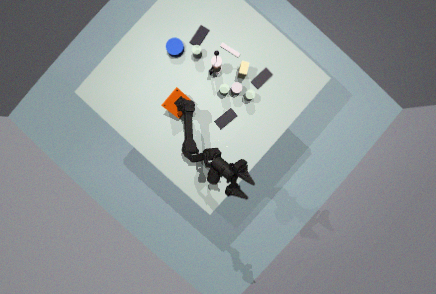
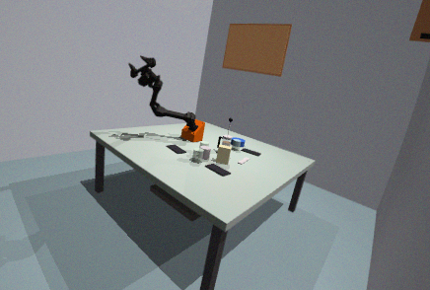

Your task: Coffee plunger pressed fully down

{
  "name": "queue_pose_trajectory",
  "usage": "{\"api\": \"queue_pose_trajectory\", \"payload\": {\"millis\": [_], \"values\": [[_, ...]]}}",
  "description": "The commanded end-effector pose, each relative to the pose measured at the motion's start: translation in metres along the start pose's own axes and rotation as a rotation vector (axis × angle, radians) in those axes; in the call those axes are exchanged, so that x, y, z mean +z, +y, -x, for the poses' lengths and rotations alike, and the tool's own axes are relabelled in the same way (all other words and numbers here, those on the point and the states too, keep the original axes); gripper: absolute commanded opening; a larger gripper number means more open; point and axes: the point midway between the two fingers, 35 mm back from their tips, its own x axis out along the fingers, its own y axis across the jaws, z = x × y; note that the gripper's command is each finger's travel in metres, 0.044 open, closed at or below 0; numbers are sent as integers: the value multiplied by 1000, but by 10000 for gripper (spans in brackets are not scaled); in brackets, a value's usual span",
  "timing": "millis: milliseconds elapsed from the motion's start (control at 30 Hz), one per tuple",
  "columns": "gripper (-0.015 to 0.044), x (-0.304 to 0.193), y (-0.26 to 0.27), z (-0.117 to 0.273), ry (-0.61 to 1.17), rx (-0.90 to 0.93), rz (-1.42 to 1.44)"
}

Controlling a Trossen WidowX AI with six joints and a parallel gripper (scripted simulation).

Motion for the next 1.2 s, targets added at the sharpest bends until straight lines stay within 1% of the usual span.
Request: {"api": "queue_pose_trajectory", "payload": {"millis": [0, 233, 500, 733, 833, 933, 1167], "values": [[440, 9, -27, 1, -31, -74, 50], [440, 25, -81, 8, -78, -213, 161], [440, 32, -107, 15, -85, -290, 195], [440, 50, -162, 35, -113, -457, 342], [440, 62, -198, 52, -125, -572, 436], [440, 77, -239, 77, -129, -721, 560], [440, 103, -320, 152, -50, -1071, 850]]}}
